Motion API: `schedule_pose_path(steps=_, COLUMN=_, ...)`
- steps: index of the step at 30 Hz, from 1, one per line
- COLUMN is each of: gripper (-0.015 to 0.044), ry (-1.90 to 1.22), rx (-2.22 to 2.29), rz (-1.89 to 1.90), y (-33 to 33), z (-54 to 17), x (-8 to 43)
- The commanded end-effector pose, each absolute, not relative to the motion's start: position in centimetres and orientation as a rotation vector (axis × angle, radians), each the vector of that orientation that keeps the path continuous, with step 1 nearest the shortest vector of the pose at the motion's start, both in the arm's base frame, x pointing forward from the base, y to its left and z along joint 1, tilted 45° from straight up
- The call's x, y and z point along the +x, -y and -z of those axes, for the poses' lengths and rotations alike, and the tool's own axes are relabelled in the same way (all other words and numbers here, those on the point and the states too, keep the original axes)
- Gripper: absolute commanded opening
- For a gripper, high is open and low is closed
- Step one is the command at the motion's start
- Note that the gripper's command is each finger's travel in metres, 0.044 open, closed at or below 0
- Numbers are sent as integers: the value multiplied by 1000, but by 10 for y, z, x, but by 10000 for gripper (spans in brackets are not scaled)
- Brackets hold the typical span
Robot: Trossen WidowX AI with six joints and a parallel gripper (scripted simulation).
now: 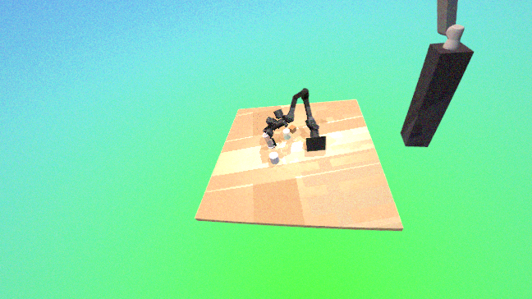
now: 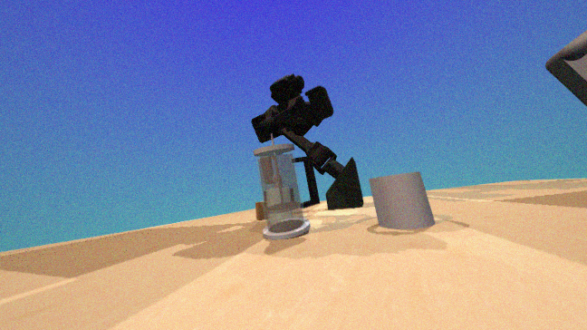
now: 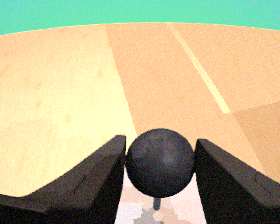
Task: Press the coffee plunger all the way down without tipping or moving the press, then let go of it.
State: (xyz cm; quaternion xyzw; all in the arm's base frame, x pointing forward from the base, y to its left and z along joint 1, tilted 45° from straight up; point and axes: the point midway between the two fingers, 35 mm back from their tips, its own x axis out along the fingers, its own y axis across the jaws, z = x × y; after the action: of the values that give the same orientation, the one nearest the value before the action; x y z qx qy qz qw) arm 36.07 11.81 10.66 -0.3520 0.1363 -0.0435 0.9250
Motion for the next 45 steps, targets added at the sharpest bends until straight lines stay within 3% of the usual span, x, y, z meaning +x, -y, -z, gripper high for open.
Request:
schedule_pose_path(steps=1, gripper=120, ry=-324, rx=-754, rz=115, y=-107, z=-95, x=362)
schedule_pose_path(steps=45, gripper=120, ry=-310, rx=-743, rz=107, y=-115, z=-98, x=364)
